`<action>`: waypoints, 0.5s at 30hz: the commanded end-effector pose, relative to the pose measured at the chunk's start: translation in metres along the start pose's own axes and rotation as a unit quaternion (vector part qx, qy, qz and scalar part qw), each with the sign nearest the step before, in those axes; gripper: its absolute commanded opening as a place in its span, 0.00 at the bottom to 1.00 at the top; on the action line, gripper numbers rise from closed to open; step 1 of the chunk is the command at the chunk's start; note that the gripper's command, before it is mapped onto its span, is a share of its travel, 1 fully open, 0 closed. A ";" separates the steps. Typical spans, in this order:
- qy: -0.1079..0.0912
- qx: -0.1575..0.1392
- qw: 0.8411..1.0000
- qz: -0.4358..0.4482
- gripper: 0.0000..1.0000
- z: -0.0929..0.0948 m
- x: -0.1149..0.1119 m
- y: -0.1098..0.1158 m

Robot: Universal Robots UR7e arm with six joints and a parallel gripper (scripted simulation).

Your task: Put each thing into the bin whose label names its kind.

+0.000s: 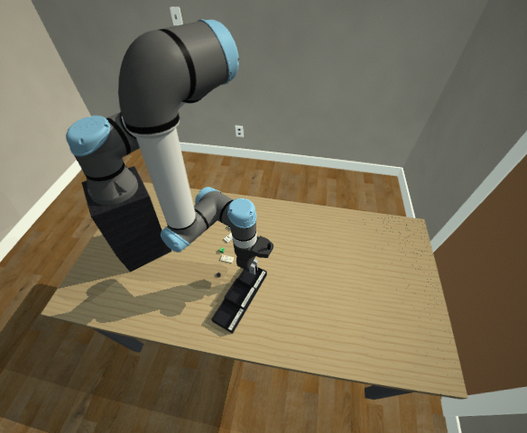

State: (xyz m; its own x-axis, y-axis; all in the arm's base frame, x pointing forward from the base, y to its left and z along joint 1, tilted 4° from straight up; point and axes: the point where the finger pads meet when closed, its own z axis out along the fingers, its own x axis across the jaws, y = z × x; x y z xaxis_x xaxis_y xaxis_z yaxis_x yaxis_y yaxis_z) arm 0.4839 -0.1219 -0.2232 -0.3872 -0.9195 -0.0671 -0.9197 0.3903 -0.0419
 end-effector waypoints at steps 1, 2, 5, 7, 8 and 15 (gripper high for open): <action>0.000 0.000 1.000 0.000 0.31 0.016 -0.001 -0.001; 0.000 0.000 1.000 0.000 0.31 0.019 -0.001 -0.001; 0.000 0.000 1.000 0.000 0.31 0.021 -0.001 -0.001; 0.000 0.000 1.000 0.000 0.31 0.027 -0.001 -0.001; 0.000 0.000 1.000 0.000 0.31 0.029 -0.001 -0.001; 0.000 0.000 1.000 0.000 0.31 0.048 -0.001 -0.001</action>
State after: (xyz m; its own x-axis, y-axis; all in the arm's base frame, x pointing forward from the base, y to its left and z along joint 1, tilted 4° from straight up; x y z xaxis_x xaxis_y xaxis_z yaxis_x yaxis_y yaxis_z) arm 0.4842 -0.1190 -0.2559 -0.3886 -0.9189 -0.0679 -0.9195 0.3915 -0.0361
